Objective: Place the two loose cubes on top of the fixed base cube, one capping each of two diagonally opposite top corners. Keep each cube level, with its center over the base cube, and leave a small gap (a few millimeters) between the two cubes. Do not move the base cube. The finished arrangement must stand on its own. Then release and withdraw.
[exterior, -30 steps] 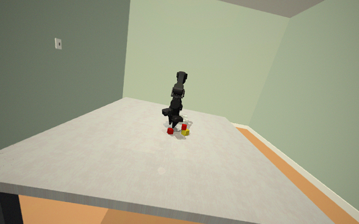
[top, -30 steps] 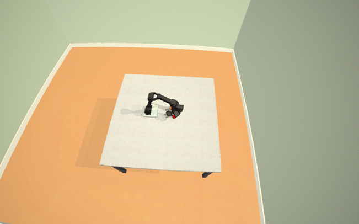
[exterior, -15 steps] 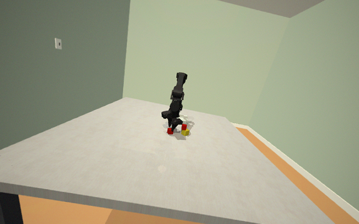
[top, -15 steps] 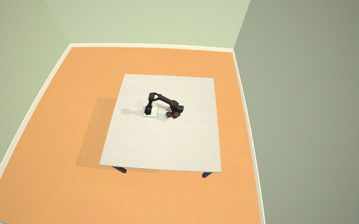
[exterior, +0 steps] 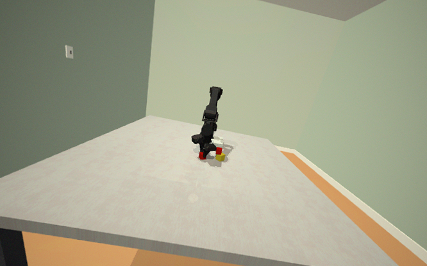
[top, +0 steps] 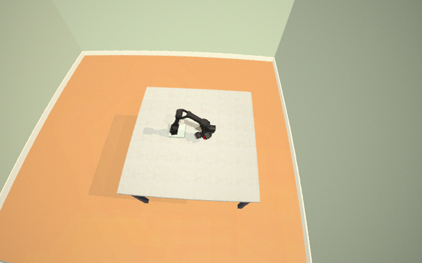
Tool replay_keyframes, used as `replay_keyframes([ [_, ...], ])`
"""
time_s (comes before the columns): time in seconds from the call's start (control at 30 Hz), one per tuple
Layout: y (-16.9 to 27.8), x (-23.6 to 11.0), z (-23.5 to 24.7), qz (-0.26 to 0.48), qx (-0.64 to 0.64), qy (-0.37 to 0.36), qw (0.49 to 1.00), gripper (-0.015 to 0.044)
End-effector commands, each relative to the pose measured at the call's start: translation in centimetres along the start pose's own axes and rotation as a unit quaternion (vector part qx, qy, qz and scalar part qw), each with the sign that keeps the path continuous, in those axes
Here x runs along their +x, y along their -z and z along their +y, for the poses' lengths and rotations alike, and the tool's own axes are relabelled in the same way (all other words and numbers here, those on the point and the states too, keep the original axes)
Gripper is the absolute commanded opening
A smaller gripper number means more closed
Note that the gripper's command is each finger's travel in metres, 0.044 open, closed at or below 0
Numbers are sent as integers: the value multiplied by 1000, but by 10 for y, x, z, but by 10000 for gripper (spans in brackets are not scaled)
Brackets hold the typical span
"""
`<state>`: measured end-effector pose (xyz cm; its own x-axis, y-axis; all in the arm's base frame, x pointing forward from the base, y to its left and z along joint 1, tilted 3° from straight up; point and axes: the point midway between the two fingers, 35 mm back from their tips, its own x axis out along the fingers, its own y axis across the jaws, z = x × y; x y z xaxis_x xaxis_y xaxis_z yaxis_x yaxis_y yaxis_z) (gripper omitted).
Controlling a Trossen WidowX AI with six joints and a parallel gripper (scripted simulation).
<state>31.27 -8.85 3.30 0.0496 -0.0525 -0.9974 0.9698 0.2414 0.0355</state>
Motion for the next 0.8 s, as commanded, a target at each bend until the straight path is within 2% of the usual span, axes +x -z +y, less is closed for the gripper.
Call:
replay_keyframes([
  [0.0,1,3,-2,2,0,4,1000,105],
  [0.17,1,-1,-1,2,0,4,1000,105],
  [0.77,-2,-57,4,2,0,3,1000,105],
])
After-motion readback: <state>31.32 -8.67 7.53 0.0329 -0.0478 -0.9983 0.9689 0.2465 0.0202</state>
